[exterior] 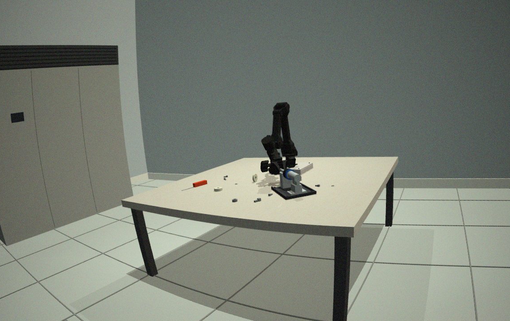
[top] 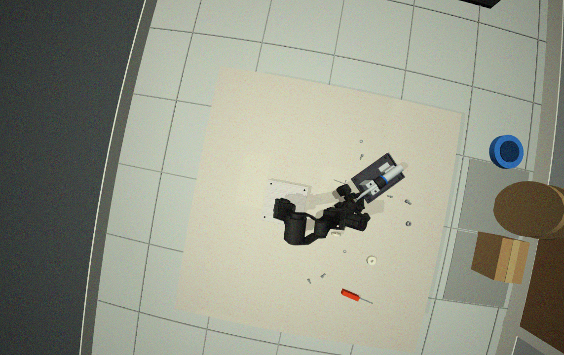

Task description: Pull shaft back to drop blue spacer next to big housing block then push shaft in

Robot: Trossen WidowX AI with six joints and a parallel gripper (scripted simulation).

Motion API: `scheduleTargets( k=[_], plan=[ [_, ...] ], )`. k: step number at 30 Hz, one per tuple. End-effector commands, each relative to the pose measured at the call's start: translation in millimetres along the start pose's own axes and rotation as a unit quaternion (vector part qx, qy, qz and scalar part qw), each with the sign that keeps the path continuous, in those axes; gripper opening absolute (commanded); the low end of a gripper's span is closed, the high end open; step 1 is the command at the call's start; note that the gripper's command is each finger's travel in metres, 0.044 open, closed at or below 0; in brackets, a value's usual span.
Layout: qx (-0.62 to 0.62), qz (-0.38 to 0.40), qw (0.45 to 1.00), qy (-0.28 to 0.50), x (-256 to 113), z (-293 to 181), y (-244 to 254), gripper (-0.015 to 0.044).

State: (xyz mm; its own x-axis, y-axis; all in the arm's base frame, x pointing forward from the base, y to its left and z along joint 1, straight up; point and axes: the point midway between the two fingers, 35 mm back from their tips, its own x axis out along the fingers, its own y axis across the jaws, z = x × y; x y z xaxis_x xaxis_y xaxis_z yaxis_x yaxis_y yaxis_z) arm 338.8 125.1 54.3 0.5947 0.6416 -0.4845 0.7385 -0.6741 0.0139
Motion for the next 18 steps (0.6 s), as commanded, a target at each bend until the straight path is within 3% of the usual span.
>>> scheduleTargets(
  k=[1, 18],
  plan=[
    [-0.001, -0.001, 1.0, 0.0, -0.9, 0.6, -0.4, 0.0],
    [-0.001, -0.001, 1.0, 0.0, -2.6, 1.7, -0.4, 0.0]
  ],
)
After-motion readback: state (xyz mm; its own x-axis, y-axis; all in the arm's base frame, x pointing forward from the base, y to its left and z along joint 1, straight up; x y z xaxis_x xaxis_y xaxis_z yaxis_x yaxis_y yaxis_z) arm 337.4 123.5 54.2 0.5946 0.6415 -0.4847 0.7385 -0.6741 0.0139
